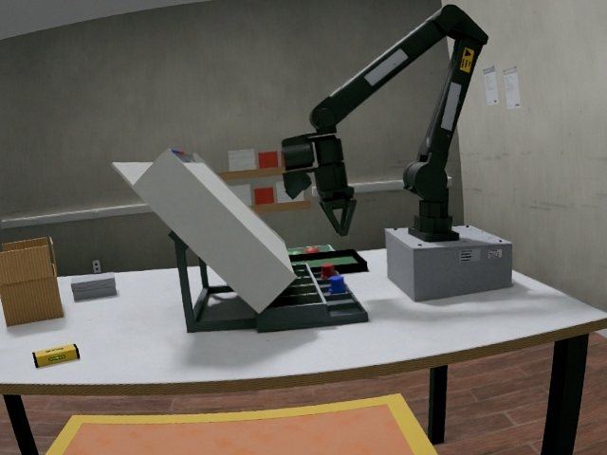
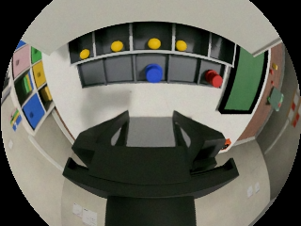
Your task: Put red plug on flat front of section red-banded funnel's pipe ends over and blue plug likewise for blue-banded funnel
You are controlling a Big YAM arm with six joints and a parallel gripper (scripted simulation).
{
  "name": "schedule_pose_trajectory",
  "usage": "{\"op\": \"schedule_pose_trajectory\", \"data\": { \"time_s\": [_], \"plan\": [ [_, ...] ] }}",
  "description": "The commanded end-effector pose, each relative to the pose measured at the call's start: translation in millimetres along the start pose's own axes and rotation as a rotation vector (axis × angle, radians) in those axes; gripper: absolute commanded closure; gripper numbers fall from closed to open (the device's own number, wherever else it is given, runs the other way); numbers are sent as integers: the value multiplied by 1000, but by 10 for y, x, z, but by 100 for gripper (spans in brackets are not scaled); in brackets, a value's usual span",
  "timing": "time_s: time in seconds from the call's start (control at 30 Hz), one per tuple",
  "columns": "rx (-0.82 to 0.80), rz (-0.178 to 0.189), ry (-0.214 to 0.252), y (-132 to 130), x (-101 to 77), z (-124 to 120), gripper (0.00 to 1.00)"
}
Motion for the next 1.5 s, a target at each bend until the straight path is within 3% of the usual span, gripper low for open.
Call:
{"op": "schedule_pose_trajectory", "data": {
  "time_s": [0.0, 0.47, 1.03, 1.47],
  "plan": [
    [-2, -5, -44, -44, -155, 200, 41],
    [-1, -10, -83, -42, -156, 191, 41],
    [-2, -4, -32, -65, -228, 275, 41],
    [-1, -9, -76, -82, -262, 336, 41]
  ]
}}
Point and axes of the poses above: the point where the finger pads meet when closed, its own x axis out along the fingers, its own y axis across the jaws, z = x × y, the point moved 2 cm from there along -x, back along the fingers, and after that the axes turned 7 degrees about -x, right-handed, at the moved point
